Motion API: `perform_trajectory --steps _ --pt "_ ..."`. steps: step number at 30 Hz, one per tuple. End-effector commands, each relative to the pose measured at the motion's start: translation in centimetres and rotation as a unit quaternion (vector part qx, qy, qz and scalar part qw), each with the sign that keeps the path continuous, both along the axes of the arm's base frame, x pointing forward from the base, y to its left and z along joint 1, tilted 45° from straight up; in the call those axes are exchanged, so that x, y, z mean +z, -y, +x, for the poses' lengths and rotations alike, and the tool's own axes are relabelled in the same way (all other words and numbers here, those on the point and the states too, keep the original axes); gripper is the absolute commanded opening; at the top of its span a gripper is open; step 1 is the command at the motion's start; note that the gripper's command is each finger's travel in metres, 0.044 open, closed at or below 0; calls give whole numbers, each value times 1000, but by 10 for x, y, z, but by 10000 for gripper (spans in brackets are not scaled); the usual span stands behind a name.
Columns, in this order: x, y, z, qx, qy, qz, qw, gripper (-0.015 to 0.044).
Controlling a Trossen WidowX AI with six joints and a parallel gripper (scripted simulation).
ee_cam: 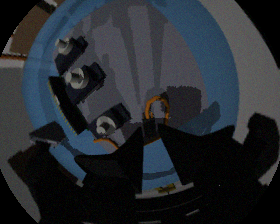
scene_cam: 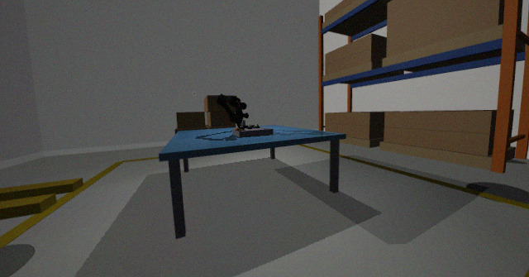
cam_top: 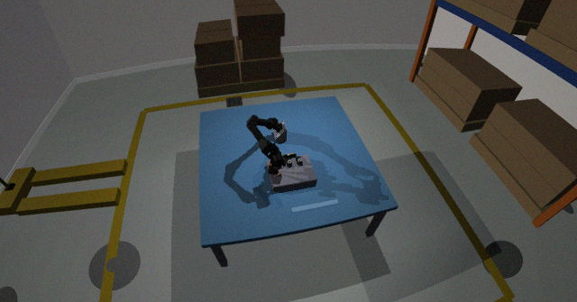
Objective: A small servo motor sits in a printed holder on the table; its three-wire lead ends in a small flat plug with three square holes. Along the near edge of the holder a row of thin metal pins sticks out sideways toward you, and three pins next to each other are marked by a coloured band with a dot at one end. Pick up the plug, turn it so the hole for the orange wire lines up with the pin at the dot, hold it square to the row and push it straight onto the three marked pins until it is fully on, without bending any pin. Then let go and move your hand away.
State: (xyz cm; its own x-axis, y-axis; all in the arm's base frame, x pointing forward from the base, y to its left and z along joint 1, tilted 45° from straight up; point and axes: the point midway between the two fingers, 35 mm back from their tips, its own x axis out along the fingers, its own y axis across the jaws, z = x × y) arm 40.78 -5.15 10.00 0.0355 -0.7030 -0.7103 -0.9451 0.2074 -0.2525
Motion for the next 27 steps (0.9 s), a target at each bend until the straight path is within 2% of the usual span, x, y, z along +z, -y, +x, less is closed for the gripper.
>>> perform_trajectory --steps 1,8,11,16,27 --pt "-3 3 0 3 0 -2 1000 115" --pt "-9 9 1 3 0 -3 1000 115" --pt "-9 9 1 3 0 -3 1000 36" --pt "-9 9 1 3 0 -3 1000 3" --pt "19 -20 0 3 0 -1 1000 0"
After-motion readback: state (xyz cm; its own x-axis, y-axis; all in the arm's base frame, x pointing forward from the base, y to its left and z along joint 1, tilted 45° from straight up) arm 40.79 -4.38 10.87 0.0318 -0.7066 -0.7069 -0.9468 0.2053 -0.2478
